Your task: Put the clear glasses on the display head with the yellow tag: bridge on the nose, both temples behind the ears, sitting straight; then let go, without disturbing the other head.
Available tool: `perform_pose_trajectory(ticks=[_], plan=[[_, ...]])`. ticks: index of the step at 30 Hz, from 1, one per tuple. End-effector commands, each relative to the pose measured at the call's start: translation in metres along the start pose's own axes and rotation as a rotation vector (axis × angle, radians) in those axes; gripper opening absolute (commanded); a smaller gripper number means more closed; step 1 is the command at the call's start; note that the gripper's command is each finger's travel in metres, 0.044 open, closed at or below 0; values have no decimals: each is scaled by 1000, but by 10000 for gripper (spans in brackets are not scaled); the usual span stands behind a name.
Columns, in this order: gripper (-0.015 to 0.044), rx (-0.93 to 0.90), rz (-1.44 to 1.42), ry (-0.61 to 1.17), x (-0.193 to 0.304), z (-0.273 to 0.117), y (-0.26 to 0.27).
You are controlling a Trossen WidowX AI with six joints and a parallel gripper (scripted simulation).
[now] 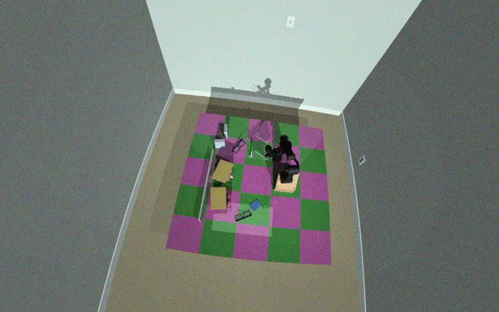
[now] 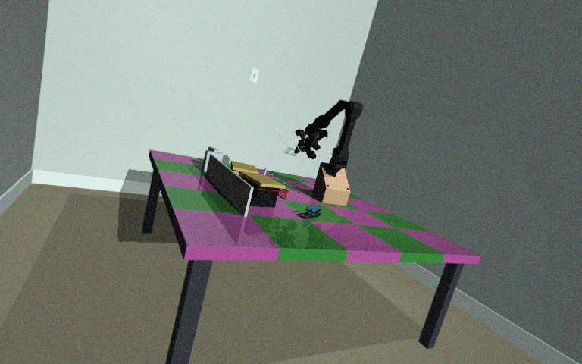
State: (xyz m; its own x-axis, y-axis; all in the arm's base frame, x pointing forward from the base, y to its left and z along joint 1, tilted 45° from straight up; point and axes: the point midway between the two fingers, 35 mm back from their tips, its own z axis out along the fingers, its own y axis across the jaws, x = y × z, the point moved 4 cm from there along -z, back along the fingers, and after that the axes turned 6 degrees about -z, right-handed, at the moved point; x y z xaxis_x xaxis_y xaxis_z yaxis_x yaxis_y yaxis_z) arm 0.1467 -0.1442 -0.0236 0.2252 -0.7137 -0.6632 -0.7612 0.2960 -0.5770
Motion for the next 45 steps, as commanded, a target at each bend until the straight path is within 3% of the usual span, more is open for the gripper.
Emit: perform_pose_trajectory(ticks=[1, 12, 45], plan=[[0, -2, 6, -1, 0, 0, 0], [0, -23, 16, -9, -2, 3, -4], [0, -424, 164, -58, -70, 80, -72]])
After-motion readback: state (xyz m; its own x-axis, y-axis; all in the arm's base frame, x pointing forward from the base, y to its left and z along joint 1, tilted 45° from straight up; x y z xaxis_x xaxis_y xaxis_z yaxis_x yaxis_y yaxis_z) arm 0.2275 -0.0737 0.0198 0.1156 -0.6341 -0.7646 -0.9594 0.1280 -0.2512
